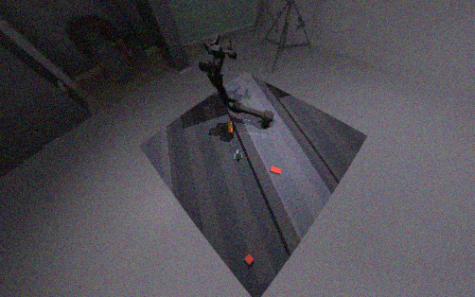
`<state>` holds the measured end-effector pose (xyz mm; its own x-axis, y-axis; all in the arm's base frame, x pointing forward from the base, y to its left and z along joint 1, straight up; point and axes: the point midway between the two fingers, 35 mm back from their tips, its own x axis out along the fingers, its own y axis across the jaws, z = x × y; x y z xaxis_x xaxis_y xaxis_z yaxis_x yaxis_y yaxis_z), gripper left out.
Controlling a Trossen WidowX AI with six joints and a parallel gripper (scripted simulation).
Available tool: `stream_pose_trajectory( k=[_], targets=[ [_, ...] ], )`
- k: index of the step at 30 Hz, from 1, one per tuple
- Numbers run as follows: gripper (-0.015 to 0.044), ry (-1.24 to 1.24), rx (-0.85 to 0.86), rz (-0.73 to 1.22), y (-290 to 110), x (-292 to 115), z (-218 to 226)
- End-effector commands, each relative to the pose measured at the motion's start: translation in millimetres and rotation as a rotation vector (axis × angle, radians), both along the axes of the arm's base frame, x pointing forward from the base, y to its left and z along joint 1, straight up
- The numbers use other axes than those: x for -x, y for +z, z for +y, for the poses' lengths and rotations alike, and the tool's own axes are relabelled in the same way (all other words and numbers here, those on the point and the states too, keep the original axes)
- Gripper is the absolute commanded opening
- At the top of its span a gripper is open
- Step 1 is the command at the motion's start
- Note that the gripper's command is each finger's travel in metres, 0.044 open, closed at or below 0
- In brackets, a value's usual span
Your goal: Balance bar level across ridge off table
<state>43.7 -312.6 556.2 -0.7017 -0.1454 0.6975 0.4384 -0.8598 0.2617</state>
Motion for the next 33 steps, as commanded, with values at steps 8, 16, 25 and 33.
stream_pose_trajectory(
  k=[8, 16, 25, 33],
  targets=[
    [0.0315, -0.208, 0.110, -0.001, 26.1, 58.2, 55.9],
    [0.0315, -0.347, 0.225, -0.005, 39.8, 93.2, 105.0],
    [0.0315, -0.513, 0.356, 0.007, 49.7, 118.3, 167.4],
    [0.0315, -0.679, 0.448, 0.018, 52.6, 126.7, 223.1]
  ],
)
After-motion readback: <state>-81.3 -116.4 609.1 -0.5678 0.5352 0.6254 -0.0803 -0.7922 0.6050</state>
